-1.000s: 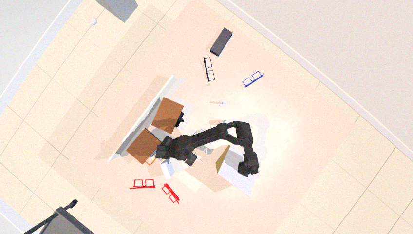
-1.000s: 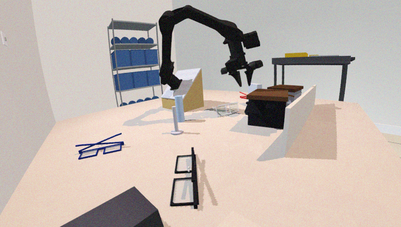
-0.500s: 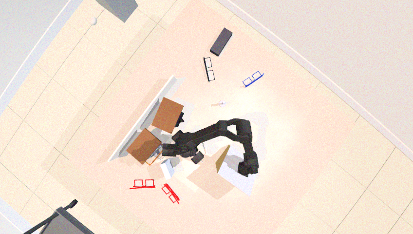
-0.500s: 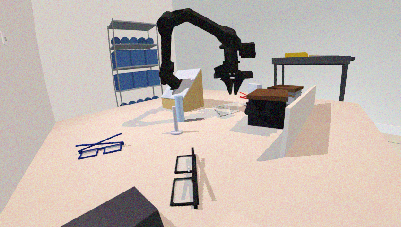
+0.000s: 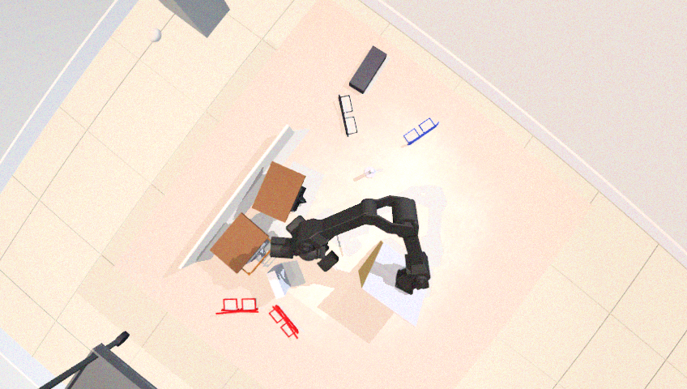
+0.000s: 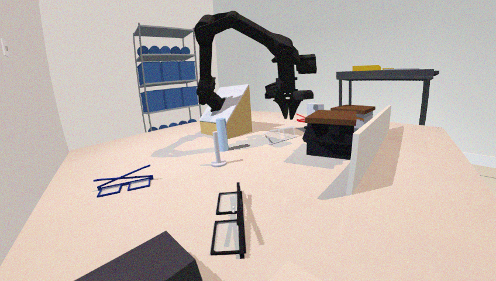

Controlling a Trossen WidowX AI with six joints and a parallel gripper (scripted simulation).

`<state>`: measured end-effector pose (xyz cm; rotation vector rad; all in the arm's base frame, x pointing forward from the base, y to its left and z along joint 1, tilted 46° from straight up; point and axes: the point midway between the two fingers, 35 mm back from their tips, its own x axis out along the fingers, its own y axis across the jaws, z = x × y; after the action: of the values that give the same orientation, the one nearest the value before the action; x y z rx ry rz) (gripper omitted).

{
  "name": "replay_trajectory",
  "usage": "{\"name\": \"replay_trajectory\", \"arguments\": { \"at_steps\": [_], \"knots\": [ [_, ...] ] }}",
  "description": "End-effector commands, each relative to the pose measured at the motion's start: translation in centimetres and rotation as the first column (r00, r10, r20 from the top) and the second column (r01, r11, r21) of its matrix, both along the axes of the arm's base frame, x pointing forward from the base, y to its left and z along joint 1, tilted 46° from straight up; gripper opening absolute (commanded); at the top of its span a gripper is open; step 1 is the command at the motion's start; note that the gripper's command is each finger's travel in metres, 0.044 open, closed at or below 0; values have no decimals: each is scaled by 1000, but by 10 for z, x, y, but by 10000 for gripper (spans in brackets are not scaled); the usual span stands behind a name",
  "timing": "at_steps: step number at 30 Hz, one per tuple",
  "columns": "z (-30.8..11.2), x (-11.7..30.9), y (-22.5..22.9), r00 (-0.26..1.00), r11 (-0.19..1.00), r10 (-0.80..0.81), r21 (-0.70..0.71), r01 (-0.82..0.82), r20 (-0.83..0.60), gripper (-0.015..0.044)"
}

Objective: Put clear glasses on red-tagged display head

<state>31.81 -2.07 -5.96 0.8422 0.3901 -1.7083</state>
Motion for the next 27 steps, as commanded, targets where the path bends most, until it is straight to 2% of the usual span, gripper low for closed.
{"name": "replay_trajectory", "arguments": {
  "at_steps": [1,27],
  "knots": [
    [-6,-1,-6,1000,1000,2,-5,-2,-7,120],
    [-33,-3,-38,1000,1000,2,-8,-2,-8,120]
  ]
}}
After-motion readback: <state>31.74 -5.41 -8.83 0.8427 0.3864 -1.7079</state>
